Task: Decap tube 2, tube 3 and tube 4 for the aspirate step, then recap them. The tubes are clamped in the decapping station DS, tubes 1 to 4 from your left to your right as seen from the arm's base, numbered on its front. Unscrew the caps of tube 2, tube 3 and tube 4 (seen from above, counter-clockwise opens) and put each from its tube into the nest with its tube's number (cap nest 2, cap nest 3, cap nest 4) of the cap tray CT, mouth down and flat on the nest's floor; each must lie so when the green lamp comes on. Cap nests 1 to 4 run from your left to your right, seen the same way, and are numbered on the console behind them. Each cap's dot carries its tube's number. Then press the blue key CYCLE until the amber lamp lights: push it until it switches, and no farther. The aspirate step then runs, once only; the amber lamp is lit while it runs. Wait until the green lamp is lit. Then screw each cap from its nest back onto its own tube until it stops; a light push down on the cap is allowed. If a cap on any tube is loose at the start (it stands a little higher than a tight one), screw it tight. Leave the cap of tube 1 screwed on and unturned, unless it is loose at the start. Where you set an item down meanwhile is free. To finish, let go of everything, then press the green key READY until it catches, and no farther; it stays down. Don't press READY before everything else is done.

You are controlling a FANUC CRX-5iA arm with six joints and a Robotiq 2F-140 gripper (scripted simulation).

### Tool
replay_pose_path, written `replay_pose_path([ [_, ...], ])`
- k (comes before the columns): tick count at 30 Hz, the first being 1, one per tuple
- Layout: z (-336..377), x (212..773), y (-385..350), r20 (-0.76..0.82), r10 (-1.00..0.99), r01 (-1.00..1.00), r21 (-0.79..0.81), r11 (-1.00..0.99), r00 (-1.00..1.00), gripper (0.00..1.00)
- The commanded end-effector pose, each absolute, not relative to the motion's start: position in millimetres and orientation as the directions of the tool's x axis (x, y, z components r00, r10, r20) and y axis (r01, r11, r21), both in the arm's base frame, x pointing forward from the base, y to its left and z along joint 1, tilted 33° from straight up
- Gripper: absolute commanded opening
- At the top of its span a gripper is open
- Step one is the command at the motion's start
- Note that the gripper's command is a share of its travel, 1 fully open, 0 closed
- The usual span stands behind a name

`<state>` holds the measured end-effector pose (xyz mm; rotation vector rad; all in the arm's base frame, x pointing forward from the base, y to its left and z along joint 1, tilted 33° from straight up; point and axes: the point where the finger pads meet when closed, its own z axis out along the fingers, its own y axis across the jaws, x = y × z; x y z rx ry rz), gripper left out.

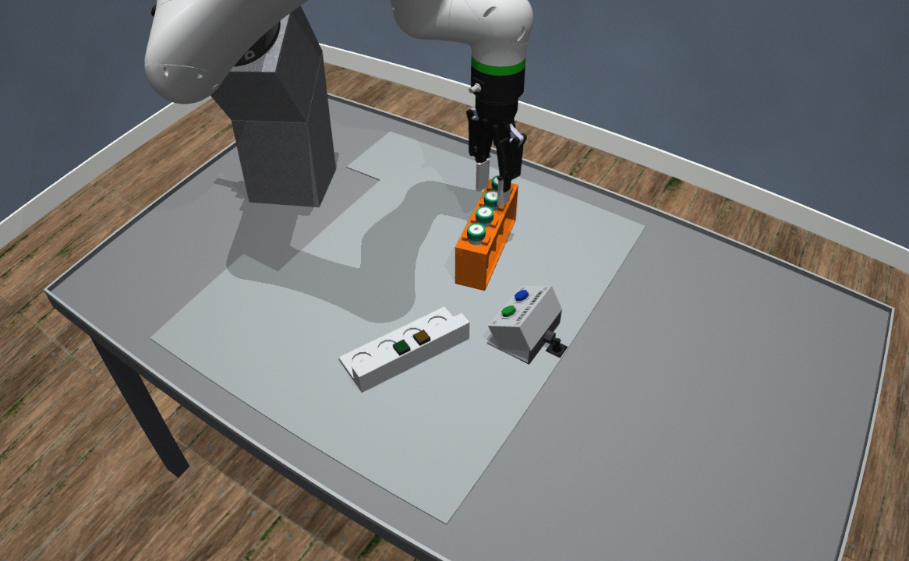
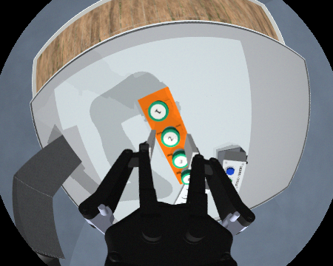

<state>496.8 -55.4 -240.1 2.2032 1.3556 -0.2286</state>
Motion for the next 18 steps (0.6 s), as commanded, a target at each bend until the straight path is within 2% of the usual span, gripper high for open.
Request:
replay_pose_path([
  [1, -241.5, 497.3, -56.3, -0.408, 0.776, 0.867, 0.356, -0.349, 0.480, 0.35],
  [18, -247.0, 498.2, -59.7, -0.408, 0.776, 0.867, 0.356, -0.349, 0.480, 0.35],
])
